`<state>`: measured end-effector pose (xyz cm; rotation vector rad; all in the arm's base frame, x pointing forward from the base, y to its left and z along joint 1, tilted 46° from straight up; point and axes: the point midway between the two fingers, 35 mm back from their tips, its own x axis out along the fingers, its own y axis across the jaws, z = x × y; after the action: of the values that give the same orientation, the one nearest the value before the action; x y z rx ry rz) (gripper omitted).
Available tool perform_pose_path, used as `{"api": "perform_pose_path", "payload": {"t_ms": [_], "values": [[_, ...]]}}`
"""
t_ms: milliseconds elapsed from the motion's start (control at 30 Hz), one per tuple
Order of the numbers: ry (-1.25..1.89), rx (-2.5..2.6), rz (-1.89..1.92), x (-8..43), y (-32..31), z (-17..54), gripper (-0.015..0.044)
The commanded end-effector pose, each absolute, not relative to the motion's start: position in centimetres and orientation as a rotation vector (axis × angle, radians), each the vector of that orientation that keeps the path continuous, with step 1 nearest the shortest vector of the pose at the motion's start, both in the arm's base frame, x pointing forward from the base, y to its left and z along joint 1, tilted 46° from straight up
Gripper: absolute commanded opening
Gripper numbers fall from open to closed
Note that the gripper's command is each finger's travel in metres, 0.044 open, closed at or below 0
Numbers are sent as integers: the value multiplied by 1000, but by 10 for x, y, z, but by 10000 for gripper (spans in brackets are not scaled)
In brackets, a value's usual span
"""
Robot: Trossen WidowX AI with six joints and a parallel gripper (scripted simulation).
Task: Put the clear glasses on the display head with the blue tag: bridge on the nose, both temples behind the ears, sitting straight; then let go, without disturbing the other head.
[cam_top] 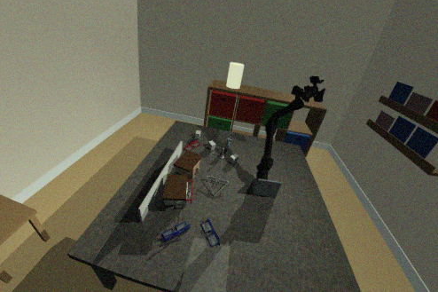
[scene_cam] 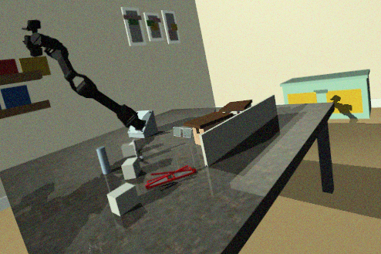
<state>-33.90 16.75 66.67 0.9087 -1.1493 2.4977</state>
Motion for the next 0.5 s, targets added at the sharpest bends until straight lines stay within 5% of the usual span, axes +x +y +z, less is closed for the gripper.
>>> {"api": "perform_pose_path", "payload": {"t_ms": [0,467], "values": [[-987,713,2532,-349,224,634,230],[-367,155,2351,-289,409,504,200]]}}
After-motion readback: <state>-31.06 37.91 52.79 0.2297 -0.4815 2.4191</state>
